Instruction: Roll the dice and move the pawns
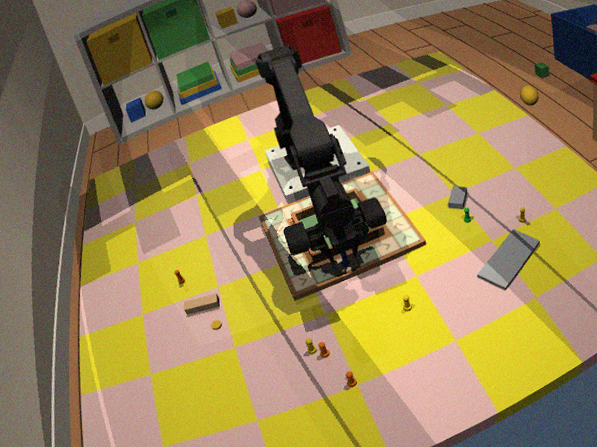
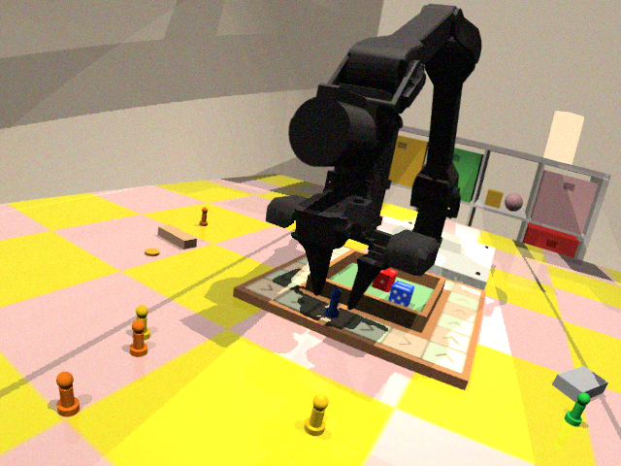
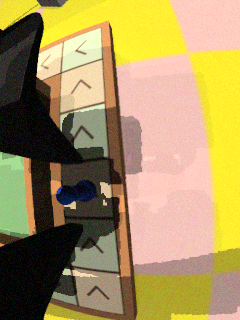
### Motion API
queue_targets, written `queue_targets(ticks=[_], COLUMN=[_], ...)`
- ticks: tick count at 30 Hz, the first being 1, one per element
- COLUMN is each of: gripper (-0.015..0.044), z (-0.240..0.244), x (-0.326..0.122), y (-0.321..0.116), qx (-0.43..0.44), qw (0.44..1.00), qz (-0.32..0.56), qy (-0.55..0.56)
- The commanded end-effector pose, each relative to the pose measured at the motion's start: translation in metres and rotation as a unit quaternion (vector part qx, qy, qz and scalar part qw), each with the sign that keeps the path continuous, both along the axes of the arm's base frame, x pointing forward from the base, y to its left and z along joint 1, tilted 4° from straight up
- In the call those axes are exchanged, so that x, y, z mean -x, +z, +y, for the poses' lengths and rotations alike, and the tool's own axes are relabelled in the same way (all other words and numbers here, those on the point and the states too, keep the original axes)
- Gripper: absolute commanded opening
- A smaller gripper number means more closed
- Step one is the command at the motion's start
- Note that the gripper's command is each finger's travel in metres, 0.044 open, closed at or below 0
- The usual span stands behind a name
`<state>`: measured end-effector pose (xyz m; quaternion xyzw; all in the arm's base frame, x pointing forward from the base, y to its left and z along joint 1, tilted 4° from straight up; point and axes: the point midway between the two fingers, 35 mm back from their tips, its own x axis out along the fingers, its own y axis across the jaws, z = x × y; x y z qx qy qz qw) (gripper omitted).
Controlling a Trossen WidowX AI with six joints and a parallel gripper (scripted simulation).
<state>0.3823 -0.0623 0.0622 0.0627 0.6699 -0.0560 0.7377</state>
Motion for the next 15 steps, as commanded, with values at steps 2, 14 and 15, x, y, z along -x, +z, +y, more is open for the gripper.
queue_targets(ticks=[2, 14, 15], gripper=[0.0200, 0.0029, 0.0022], z=[0.0009, 0.0009, 0.0009], x=[0.0003, 0.0003, 0.0003], y=[-0.0090, -0.0093, -0.0093], qx=[-0.002, -0.002, -0.002], qw=[1.000, 1.000, 1.000], qz=[0.002, 0.002, 0.002], qy=[0.001, 0.001, 0.001])
